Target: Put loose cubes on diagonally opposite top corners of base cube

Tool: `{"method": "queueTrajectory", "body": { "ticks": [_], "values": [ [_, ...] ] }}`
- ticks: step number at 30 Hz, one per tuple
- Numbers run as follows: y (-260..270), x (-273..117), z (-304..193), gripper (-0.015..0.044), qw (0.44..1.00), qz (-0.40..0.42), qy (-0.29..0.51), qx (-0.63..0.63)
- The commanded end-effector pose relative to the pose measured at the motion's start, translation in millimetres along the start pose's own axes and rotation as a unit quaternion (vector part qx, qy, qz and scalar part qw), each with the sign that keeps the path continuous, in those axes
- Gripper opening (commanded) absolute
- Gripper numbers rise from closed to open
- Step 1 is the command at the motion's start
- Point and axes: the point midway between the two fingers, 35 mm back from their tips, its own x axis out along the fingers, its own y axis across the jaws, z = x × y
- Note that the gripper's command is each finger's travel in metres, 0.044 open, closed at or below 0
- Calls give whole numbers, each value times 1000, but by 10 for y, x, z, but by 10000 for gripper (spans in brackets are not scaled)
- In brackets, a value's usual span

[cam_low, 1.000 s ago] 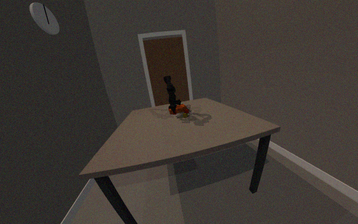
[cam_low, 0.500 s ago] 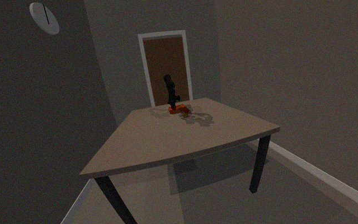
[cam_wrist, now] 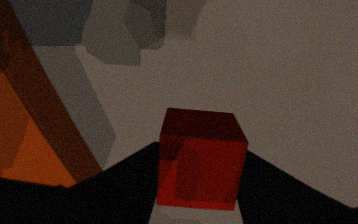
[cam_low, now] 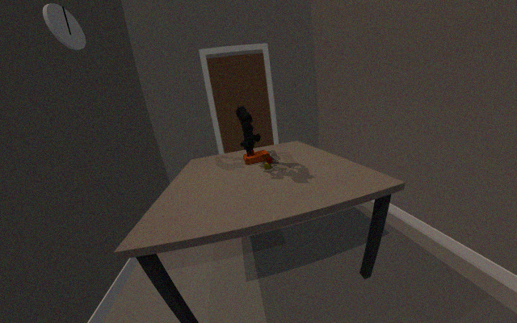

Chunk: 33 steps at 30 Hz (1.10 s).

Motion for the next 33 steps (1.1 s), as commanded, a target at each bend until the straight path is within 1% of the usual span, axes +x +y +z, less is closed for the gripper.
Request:
{"method": "queueTrajectory", "body": {
  "ticks": [1, 9, 17, 25, 33],
  "values": [
    [-6, -1, 38, 105, 999, 0, 2, 47],
    [-22, 0, 125, 105, 985, 0, 1, 174],
    [-36, 3, 213, 105, 955, 0, 1, 297],
    [-46, 6, 303, 105, 909, 0, 0, 416],
    [-53, 11, 395, 105, 849, 0, 0, 528]
  ]
}}
